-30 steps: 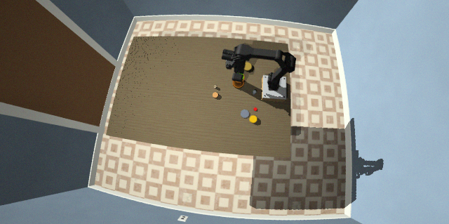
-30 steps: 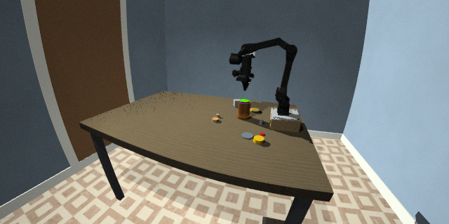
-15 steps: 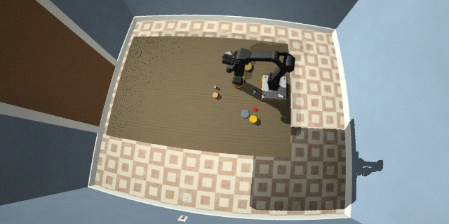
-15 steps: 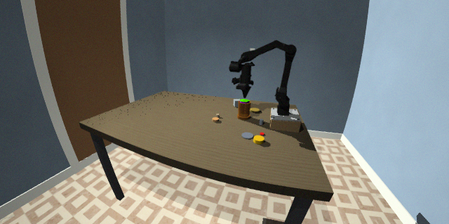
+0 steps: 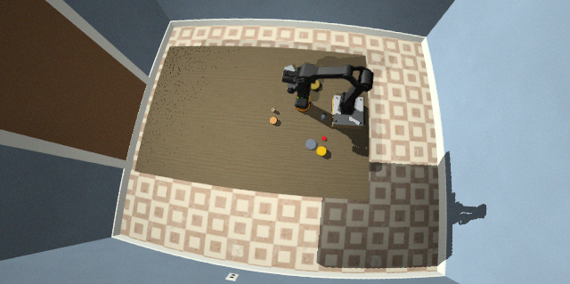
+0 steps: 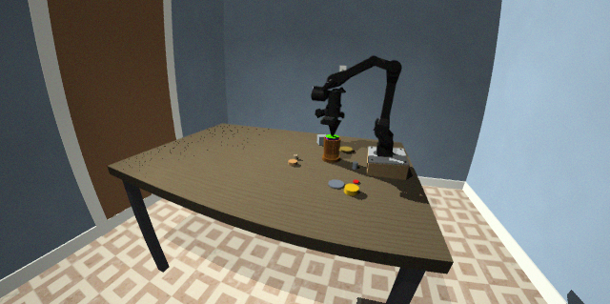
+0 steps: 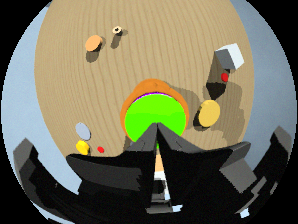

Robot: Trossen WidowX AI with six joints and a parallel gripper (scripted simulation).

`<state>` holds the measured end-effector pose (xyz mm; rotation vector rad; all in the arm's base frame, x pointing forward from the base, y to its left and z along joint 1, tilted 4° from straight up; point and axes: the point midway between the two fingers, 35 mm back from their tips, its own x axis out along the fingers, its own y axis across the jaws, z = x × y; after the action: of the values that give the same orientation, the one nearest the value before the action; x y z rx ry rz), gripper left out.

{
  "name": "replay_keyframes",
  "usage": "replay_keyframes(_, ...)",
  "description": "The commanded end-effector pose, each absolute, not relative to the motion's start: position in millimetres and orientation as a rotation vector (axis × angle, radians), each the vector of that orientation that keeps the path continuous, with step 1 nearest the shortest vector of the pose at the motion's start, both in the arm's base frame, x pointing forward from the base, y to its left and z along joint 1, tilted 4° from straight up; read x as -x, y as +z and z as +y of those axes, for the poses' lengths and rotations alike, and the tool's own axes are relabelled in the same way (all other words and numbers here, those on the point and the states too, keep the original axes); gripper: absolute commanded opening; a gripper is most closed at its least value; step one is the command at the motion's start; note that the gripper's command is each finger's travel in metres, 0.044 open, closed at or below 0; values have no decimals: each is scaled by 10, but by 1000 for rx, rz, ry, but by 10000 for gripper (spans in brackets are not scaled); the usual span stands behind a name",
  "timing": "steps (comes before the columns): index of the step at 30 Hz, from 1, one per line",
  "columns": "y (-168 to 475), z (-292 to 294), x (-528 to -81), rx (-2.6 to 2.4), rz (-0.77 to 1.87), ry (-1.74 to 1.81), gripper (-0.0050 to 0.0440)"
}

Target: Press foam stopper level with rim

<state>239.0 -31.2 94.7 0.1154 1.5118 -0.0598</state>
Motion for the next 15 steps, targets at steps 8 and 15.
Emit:
replay_keyframes(8,985,-311,-2416,-117,1492,-61,0)
replay_keyframes(15,978,-310,-2411,-117,1492,-61,0)
